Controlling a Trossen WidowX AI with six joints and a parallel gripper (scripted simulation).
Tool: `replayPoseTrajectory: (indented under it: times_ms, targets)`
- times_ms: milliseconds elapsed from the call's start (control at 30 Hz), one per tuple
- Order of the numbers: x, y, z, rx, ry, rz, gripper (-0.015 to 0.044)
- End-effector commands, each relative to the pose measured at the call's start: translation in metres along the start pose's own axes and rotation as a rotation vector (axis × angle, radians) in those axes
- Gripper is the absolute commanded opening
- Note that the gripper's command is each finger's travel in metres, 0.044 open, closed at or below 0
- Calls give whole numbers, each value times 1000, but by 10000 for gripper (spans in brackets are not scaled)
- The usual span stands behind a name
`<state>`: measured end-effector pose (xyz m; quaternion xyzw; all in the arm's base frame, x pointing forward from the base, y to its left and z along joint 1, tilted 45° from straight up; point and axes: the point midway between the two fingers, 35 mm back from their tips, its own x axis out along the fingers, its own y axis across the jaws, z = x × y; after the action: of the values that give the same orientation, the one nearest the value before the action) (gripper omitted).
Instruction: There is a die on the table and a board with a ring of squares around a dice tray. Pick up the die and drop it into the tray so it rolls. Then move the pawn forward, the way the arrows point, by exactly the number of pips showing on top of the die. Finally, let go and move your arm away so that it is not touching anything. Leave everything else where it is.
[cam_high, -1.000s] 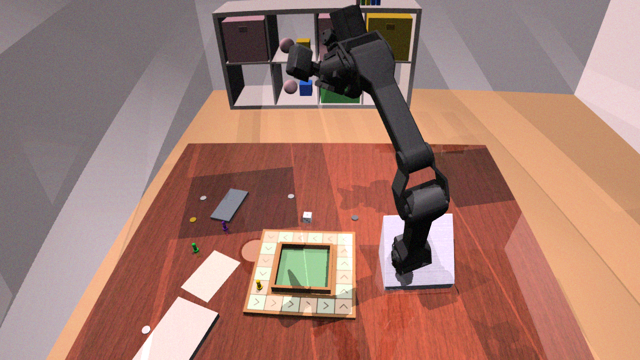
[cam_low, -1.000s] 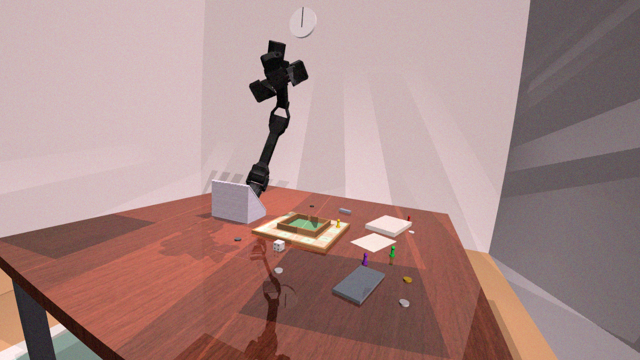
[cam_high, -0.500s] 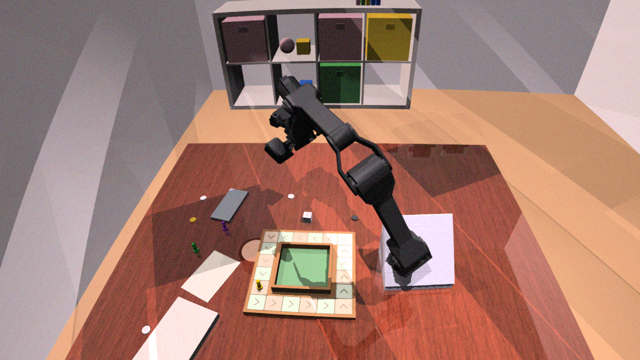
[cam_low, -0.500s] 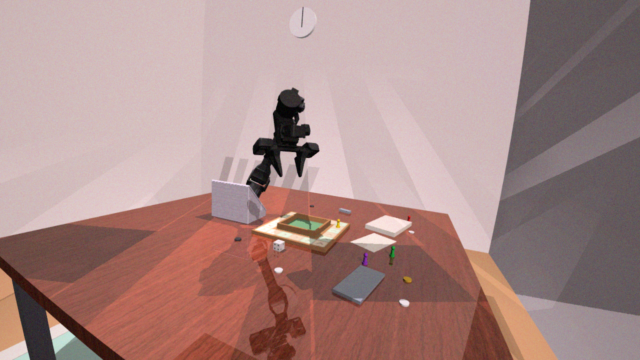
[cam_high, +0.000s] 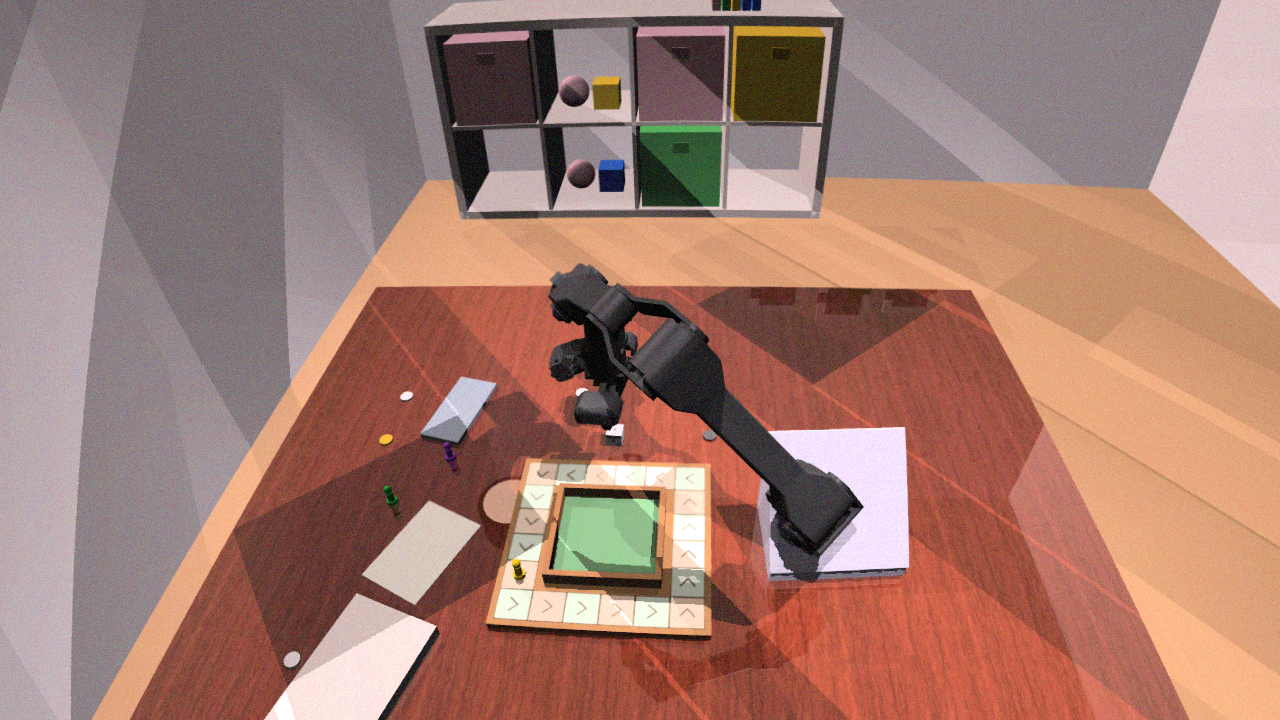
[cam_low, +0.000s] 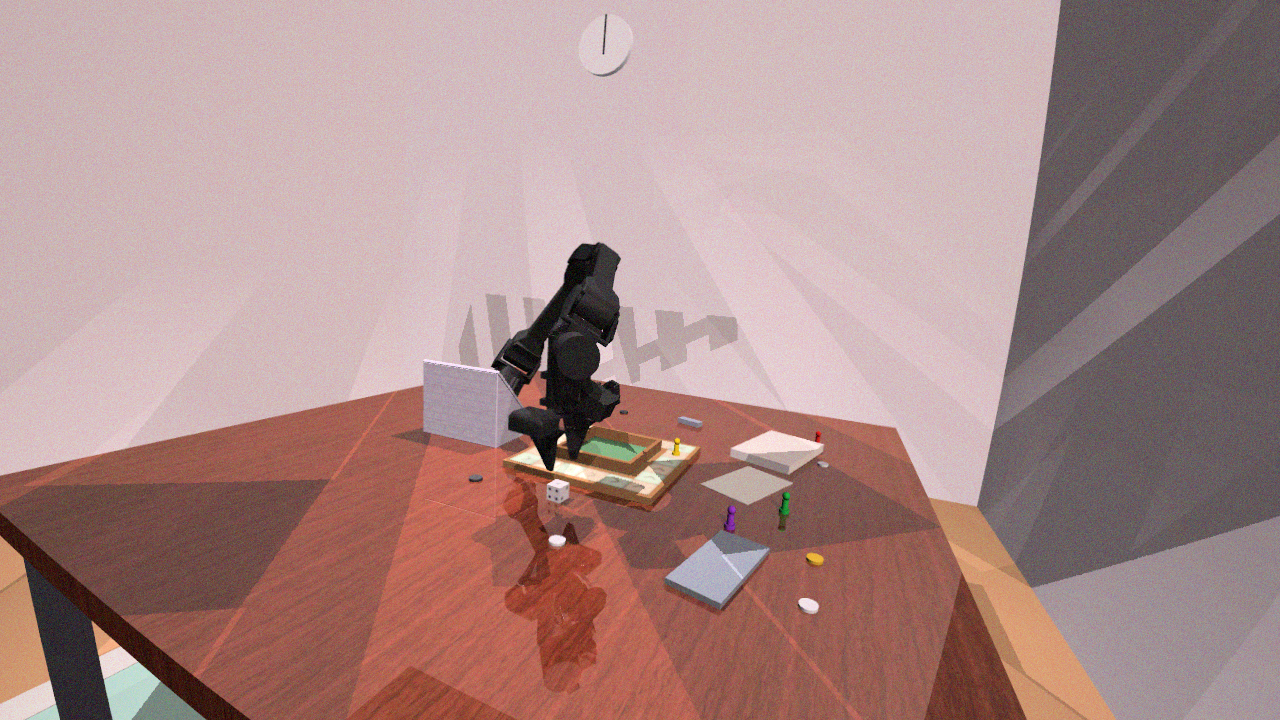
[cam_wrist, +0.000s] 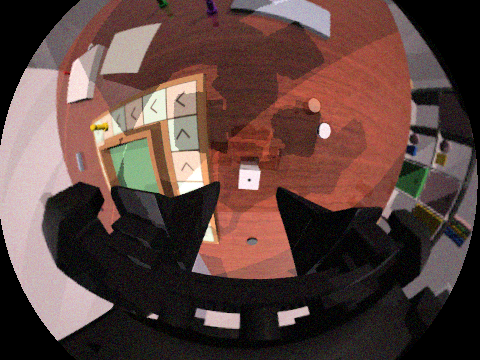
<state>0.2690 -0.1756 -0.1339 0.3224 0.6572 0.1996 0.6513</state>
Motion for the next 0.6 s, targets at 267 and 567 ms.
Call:
replayPoseTrajectory:
  times_ms: [267,567]
  targets:
    - [17,-3,-4,-21,6,0,275]
    - [28,-3,-4,-21,6,0,275]
